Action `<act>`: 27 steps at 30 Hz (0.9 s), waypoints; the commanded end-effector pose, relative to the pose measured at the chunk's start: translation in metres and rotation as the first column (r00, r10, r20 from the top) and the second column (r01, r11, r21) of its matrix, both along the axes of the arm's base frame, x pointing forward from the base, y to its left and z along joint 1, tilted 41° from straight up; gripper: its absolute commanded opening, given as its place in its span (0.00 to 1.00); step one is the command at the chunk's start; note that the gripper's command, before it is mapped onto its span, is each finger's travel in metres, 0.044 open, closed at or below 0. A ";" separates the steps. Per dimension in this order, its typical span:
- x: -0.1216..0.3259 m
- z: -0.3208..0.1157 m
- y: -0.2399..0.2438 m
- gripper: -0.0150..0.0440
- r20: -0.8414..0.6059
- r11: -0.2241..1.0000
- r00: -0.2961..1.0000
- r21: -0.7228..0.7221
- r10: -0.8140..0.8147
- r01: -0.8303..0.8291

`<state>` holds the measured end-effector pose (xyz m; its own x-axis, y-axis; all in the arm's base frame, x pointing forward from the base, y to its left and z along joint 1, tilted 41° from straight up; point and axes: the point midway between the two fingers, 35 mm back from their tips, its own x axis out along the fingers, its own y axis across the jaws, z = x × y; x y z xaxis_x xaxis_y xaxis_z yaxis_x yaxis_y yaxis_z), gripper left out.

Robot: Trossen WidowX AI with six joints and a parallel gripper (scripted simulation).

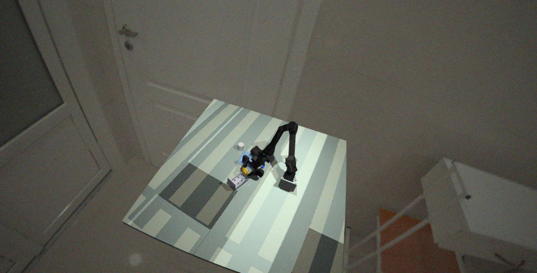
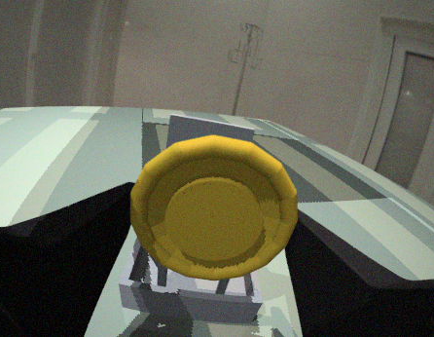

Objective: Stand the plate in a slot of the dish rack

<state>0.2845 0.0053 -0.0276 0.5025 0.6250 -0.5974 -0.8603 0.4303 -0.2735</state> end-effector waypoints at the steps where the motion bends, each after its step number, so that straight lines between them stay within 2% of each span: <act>1: 0.002 -0.005 0.005 0.25 -0.004 1.000 1.000 0.001 0.002 -0.002; 18: 0.011 -0.016 0.017 0.25 -0.003 1.000 1.000 0.004 0.005 -0.005; 22: 0.009 -0.030 0.005 0.25 -0.001 1.000 1.000 0.003 0.004 -0.004; 27: 0.008 -0.027 0.007 0.25 -0.010 1.000 1.000 -0.001 -0.001 0.001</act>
<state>0.2917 0.0111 -0.0566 0.4961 0.6236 -0.6042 -0.8627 0.4329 -0.2615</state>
